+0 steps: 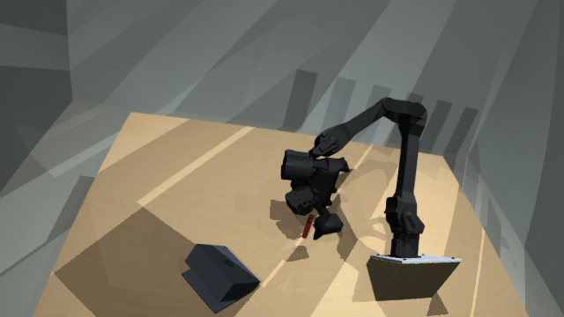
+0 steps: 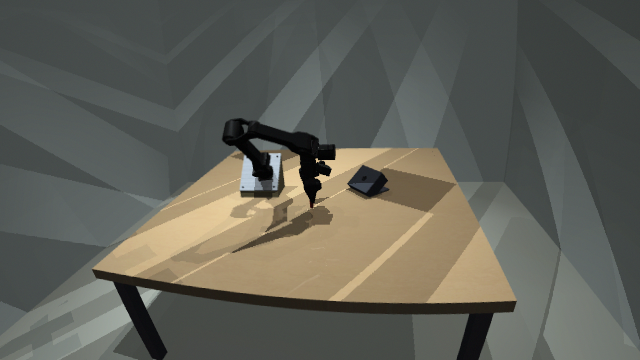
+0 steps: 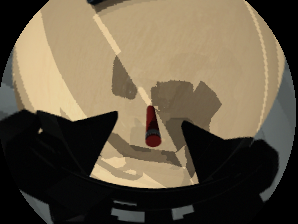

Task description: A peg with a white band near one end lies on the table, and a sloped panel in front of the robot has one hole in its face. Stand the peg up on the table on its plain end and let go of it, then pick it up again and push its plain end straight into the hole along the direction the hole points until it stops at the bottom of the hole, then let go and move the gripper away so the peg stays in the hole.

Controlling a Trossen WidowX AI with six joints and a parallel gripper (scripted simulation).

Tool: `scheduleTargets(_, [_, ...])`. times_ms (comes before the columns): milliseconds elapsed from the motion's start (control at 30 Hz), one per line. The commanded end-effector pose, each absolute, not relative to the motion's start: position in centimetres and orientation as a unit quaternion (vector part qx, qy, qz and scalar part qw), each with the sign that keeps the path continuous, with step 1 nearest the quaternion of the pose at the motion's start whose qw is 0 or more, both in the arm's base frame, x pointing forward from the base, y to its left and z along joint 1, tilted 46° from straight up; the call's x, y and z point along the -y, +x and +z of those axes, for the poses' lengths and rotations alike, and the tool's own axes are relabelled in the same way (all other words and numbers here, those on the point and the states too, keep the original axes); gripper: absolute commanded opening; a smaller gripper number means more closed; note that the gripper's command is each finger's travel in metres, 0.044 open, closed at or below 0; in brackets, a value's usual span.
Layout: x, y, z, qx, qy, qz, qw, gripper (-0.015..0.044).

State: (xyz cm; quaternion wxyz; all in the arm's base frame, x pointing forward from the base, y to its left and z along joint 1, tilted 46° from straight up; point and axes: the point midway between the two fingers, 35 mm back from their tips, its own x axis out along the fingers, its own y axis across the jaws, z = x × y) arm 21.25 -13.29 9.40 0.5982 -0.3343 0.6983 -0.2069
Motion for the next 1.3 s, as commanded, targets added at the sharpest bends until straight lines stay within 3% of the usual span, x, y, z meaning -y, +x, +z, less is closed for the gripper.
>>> scheduleTargets(0, [13.3, 21.2, 9.4, -0.698, -0.334, -0.207, 0.598, 0.0414])
scheduleTargets(467, [13.3, 21.2, 9.4, -0.698, -0.334, -0.207, 0.598, 0.0046])
scheduleTargets(700, [13.3, 21.2, 9.4, -0.698, -0.334, -0.207, 0.598, 0.0])
scheduleTargets(1267, [9.3, 22.1, 12.8, -0.7, -0.333, -0.204, 0.599, 0.0])
